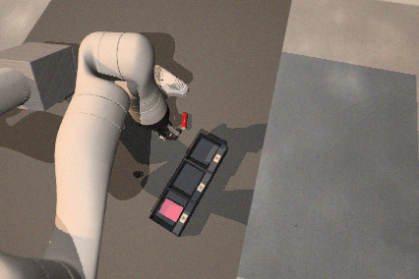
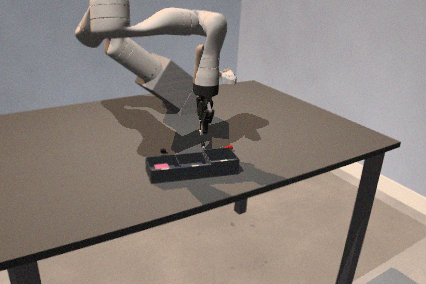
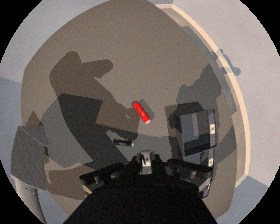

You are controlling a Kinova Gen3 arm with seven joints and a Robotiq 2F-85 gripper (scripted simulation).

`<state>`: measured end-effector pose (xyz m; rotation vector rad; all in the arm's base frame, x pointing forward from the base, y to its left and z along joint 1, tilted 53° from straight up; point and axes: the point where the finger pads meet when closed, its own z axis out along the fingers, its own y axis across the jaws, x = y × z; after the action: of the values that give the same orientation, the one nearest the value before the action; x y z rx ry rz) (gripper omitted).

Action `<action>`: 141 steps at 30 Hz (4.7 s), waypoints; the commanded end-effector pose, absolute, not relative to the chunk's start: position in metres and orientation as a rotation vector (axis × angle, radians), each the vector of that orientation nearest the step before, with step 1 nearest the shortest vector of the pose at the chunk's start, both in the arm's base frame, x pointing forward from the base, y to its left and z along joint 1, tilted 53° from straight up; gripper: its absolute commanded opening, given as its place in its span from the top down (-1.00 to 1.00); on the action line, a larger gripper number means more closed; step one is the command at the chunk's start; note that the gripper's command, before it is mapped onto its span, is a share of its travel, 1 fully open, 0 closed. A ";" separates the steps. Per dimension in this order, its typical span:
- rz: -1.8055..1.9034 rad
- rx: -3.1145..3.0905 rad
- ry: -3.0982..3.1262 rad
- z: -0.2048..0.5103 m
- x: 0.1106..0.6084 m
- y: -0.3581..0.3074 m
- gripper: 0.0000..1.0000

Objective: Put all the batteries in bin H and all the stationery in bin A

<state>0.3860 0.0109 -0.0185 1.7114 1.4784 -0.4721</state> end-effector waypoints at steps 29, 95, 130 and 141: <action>-0.499 1.672 1.535 0.108 0.450 -0.069 0.80; -0.499 1.672 1.534 0.099 0.467 -0.111 0.41; -0.499 1.672 1.535 0.115 0.461 -0.090 0.41; -0.499 1.672 1.535 0.124 0.458 -0.079 0.41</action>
<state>0.4568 -0.0803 0.1231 1.6730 1.5343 -0.5025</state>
